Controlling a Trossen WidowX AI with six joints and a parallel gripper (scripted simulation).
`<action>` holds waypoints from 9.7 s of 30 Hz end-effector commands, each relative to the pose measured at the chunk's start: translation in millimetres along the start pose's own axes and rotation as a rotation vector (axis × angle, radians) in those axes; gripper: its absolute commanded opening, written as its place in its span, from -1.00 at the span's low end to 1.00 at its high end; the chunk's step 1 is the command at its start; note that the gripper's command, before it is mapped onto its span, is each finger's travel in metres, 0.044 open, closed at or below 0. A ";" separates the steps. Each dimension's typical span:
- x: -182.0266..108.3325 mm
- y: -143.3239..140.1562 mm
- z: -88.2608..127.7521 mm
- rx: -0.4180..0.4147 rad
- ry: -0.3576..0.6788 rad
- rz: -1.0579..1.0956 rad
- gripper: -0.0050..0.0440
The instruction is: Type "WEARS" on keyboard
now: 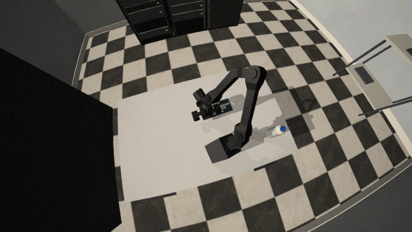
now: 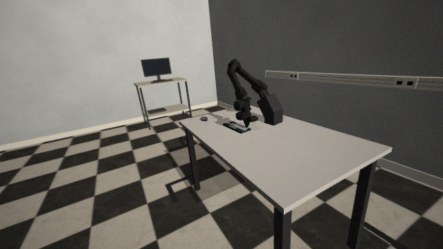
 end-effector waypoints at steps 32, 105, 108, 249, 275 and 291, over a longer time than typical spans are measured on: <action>31.2 -194.1 36.0 -0.009 -0.025 -0.014 -1.00; 32.5 -193.5 29.5 -0.016 -0.025 -0.018 -1.00; 32.0 -193.4 37.1 -0.016 -0.025 -0.018 -1.00; 16.9 -32.1 -4.0 -0.002 0.002 0.002 -1.00; 18.8 -33.3 -2.8 -0.001 -0.006 -0.007 -1.00; 25.5 -33.2 26.7 0.003 -0.026 -0.017 -1.00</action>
Point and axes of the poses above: the point midway between the two fingers, 35 mm back from their tips, its own z axis back along the fingers, its own y axis across the jaws, x = y × z, the point moved 3 cm from there along z, back along the fingers, and after that the axes turned 4 degrees about z, right-handed, at the moved point
